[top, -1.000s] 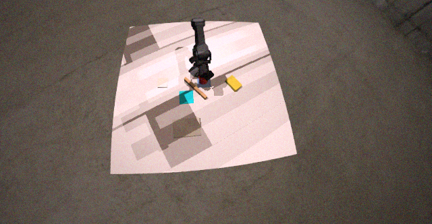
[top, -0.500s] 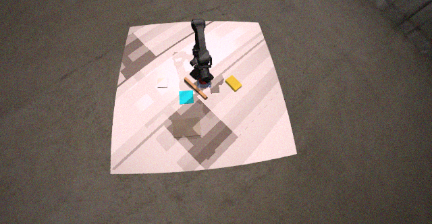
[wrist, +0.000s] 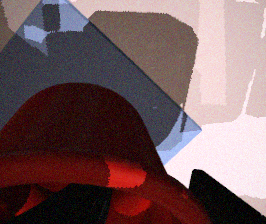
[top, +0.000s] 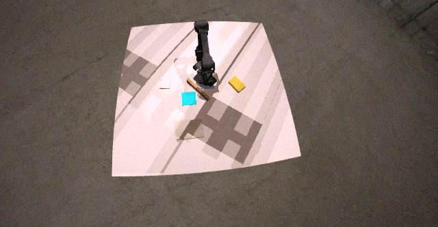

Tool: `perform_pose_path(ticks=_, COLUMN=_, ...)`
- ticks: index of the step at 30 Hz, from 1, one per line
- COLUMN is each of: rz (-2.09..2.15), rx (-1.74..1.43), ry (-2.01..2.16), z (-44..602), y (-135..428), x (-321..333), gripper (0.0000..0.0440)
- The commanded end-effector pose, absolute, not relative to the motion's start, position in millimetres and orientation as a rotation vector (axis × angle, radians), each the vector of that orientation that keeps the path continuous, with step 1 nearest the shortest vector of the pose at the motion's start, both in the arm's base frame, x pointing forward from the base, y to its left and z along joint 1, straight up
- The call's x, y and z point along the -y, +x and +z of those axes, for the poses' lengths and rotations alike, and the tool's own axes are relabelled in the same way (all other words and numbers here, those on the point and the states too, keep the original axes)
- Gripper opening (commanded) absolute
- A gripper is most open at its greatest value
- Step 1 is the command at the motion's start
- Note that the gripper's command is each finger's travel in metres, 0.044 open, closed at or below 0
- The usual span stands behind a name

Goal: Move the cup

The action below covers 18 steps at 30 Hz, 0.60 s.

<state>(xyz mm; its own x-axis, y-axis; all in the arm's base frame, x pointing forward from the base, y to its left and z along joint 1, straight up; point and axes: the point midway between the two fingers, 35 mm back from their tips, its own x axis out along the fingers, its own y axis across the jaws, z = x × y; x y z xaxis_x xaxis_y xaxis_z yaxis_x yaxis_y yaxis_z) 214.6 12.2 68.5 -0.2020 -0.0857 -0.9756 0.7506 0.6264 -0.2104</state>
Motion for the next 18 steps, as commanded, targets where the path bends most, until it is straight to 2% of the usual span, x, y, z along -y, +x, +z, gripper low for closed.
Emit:
perform_pose_path(ticks=1, rz=-0.809, rx=-1.613, ry=0.532, z=56.6, y=212.6, x=-11.6, gripper=0.0100)
perform_pose_path(ticks=6, rz=-0.777, rx=-1.603, ry=0.510, z=52.0, y=215.4, x=-9.6, gripper=0.0000)
perform_pose_path(ticks=18, rz=-0.746, rx=-1.542, ry=0.547, z=64.2, y=231.0, x=-8.6, gripper=0.0000)
